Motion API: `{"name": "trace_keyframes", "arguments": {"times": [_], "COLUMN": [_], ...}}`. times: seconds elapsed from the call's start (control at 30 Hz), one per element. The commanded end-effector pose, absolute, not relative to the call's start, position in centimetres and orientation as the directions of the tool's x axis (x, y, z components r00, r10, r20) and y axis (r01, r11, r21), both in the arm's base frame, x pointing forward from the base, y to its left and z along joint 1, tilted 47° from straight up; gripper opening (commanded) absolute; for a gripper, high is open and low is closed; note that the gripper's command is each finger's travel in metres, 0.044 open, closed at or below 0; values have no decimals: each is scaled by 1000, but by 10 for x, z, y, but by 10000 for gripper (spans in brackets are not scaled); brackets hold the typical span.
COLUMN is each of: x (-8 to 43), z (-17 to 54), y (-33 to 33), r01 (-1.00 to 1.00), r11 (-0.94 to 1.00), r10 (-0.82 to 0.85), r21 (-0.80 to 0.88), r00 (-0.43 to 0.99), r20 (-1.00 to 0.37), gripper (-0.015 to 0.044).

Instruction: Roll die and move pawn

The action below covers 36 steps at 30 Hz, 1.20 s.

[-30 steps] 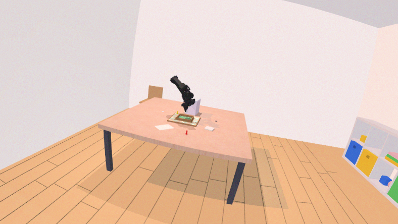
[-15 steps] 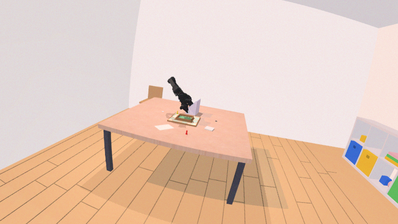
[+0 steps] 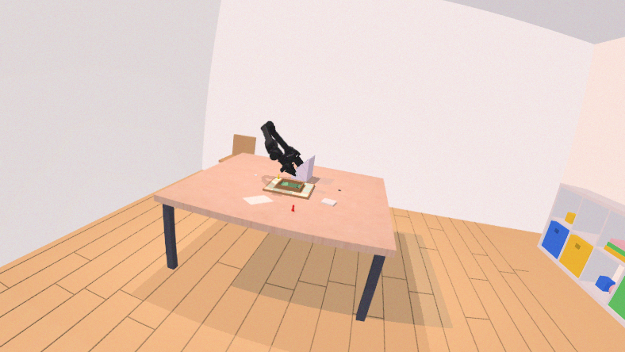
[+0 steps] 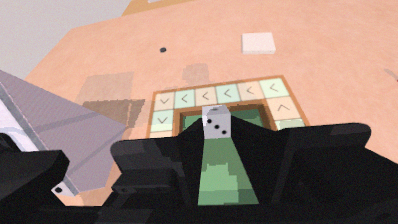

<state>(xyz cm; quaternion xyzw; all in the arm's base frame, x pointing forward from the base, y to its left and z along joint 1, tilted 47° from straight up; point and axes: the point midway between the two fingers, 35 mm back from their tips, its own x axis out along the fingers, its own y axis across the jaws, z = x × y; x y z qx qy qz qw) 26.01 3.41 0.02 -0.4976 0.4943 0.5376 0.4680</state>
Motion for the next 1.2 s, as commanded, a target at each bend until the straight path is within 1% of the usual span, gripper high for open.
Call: {"name": "trace_keyframes", "arguments": {"times": [0.0,0.77,1.07,1.17], "x": [272,272,272,272], "z": [32,37,38,50], "y": [40,39,40,54], "r01": [-996,-996,-996,-996], "r11": [-84,-81,-81,-80], "r10": [30,24,25,30], "r21": [37,40,40,39], "r00": [-40,-42,-42,-41], "r20": [-999,-999,-999,-999], "gripper": [0,0,236,315]}}
